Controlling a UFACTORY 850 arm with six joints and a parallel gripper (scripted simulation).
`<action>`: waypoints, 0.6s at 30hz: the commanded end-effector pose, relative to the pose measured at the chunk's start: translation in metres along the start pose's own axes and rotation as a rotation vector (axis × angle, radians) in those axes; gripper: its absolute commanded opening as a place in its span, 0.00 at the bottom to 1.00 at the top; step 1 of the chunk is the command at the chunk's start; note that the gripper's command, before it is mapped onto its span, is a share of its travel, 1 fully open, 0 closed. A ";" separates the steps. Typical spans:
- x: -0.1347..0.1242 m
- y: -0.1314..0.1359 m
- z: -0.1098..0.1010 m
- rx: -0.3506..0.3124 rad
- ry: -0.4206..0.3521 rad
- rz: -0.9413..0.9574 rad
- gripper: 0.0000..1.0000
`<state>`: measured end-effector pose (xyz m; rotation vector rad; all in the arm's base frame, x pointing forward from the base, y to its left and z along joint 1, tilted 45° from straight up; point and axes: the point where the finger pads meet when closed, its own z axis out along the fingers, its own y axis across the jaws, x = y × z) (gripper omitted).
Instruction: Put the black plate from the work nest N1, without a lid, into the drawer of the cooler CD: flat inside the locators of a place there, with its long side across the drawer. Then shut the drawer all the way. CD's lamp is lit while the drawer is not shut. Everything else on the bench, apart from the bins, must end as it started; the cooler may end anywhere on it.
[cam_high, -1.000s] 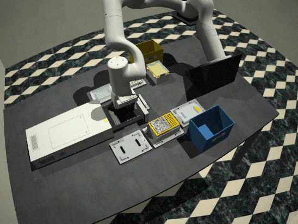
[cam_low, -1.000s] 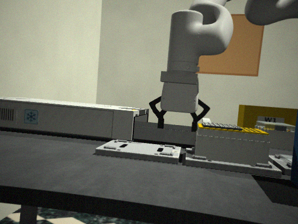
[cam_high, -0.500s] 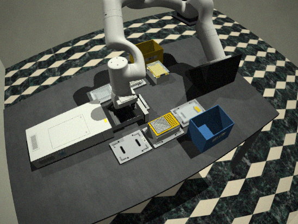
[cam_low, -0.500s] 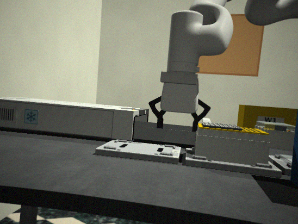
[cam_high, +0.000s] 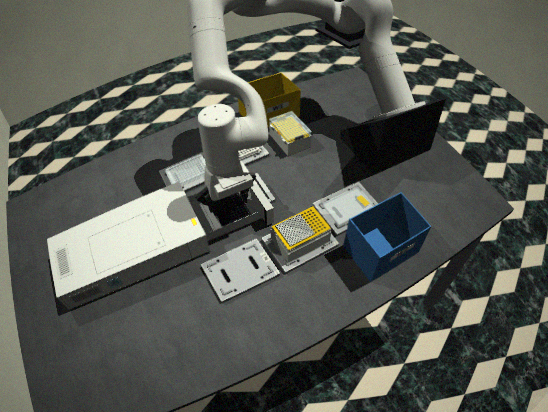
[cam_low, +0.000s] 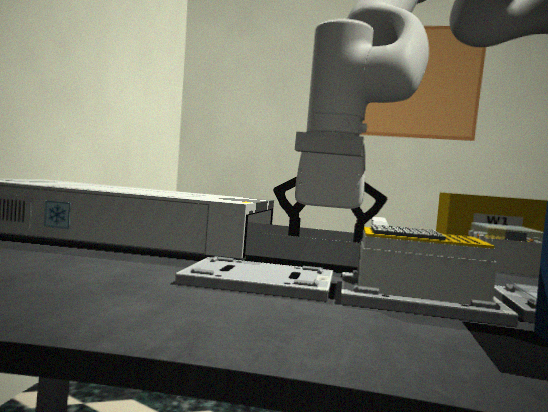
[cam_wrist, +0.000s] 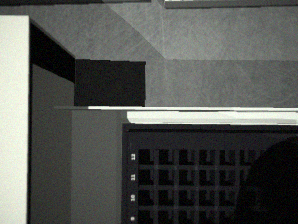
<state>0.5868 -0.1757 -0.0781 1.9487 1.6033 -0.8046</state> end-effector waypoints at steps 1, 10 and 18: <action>0.000 0.001 -0.001 -0.002 0.000 0.001 1.00; 0.000 0.001 -0.001 -0.002 0.000 0.001 1.00; 0.000 0.001 -0.011 -0.002 0.000 0.001 1.00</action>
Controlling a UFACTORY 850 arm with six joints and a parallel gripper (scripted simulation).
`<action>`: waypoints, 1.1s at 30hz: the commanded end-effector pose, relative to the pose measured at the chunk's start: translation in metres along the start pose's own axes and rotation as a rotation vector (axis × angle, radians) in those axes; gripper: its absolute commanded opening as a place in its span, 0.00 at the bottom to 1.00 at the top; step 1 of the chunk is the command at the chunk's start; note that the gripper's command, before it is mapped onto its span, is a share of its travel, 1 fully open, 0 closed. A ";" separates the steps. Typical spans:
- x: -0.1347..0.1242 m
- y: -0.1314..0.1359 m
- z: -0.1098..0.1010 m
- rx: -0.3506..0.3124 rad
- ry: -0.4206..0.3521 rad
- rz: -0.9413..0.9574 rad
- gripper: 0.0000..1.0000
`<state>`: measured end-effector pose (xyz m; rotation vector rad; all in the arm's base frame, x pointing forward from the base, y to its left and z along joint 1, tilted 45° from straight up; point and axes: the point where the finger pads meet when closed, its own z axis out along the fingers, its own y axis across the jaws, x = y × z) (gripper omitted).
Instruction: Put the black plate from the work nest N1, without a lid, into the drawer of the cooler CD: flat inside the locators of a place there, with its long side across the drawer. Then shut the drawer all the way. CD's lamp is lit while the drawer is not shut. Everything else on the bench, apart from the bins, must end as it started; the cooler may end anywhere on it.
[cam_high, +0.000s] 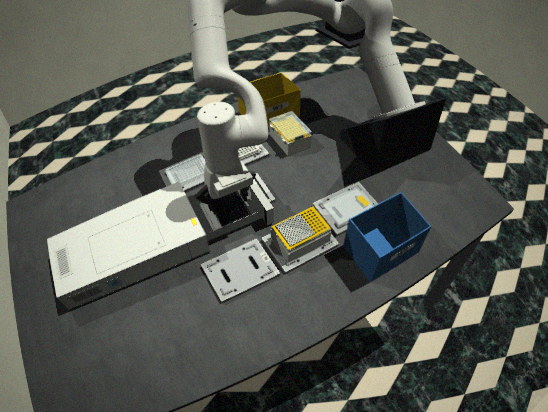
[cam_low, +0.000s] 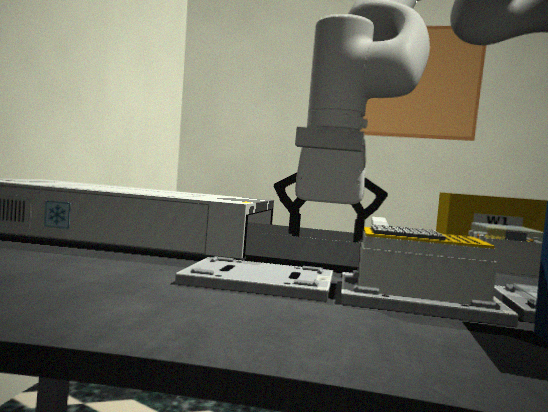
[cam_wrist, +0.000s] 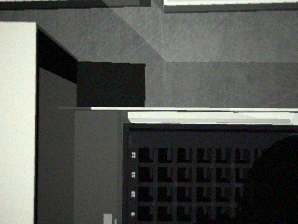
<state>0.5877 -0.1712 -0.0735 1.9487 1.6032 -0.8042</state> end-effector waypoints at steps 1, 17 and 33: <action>0.000 0.001 -0.006 -0.001 0.000 0.000 1.00; 0.000 0.001 -0.029 -0.001 0.000 0.000 1.00; 0.000 0.001 -0.053 -0.001 0.000 0.000 1.00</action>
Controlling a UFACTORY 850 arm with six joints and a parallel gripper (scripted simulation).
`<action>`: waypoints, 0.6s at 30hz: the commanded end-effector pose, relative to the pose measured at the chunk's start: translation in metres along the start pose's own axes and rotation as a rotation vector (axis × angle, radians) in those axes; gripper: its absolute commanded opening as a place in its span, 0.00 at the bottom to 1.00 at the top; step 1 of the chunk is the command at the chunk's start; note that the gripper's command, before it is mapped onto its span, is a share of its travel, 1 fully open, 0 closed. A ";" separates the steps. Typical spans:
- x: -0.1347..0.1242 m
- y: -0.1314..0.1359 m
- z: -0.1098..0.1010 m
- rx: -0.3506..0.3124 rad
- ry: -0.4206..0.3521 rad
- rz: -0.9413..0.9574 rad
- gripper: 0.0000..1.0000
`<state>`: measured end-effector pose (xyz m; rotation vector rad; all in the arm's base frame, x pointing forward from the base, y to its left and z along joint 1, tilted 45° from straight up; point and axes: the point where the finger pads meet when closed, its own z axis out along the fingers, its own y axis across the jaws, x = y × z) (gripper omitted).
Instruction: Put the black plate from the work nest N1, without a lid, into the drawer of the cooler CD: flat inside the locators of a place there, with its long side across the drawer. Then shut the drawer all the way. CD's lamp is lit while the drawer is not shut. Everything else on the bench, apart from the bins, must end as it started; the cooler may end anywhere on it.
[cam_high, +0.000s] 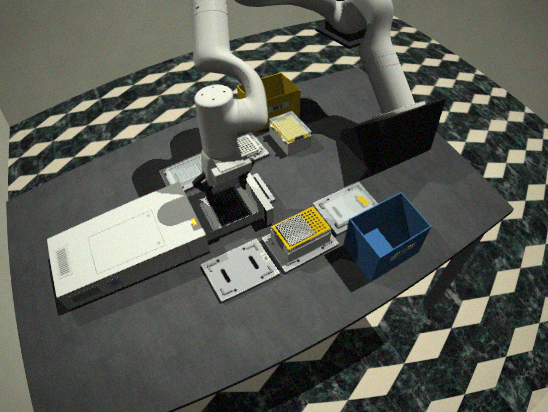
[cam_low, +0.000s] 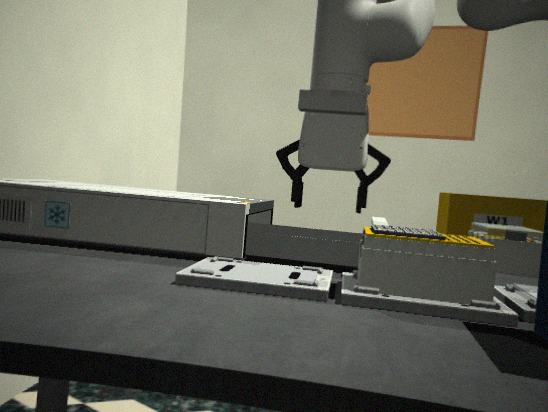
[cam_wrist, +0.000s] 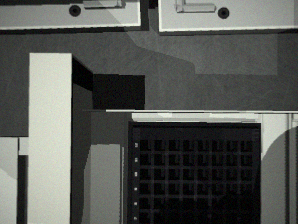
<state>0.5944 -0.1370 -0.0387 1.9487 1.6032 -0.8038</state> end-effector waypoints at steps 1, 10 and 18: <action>0.000 0.000 -0.005 -0.001 0.000 0.000 1.00; 0.000 0.001 -0.020 -0.001 0.000 0.000 1.00; 0.000 0.000 -0.030 -0.001 0.000 0.000 1.00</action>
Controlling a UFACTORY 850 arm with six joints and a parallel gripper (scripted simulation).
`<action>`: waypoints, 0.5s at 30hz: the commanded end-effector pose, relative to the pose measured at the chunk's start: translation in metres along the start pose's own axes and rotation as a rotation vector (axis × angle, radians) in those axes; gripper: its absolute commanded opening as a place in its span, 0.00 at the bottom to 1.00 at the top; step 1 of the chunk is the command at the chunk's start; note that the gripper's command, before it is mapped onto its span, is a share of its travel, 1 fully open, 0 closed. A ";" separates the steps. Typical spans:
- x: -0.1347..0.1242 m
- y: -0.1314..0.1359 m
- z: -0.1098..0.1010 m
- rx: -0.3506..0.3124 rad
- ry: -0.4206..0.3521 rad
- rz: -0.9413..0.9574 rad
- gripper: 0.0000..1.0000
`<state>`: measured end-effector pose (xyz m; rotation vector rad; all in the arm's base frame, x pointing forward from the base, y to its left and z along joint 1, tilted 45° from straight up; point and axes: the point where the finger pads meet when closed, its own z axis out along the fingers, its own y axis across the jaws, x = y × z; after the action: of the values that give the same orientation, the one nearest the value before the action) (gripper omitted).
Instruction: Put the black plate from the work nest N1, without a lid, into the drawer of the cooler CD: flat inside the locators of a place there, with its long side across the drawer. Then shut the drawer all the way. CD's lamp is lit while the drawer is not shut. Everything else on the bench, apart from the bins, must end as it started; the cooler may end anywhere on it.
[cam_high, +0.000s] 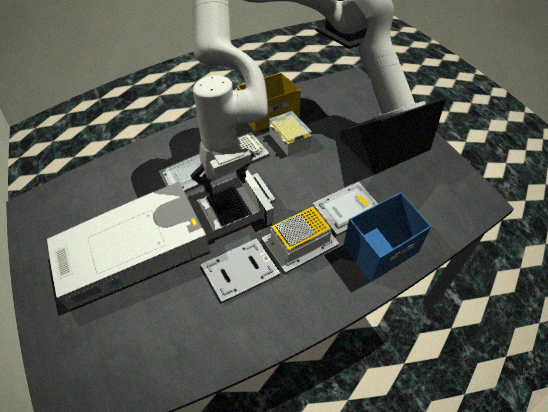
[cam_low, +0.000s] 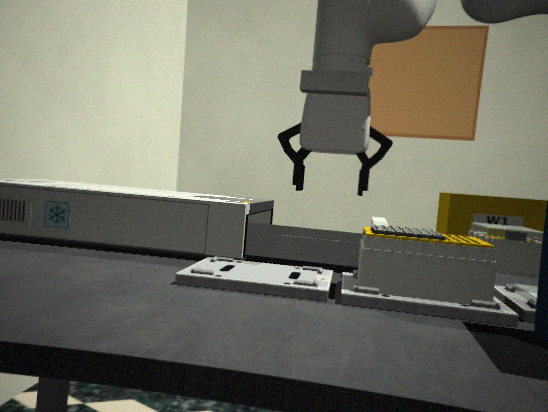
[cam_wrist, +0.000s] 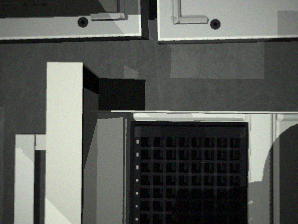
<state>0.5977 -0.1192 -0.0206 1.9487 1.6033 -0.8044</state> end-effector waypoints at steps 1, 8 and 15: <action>0.000 0.001 -0.006 -0.001 0.001 0.001 1.00; 0.000 0.001 -0.018 -0.001 0.001 0.001 1.00; 0.000 0.001 -0.026 -0.001 0.001 0.001 1.00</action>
<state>0.6009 -0.1029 -0.0039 1.9487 1.6033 -0.8040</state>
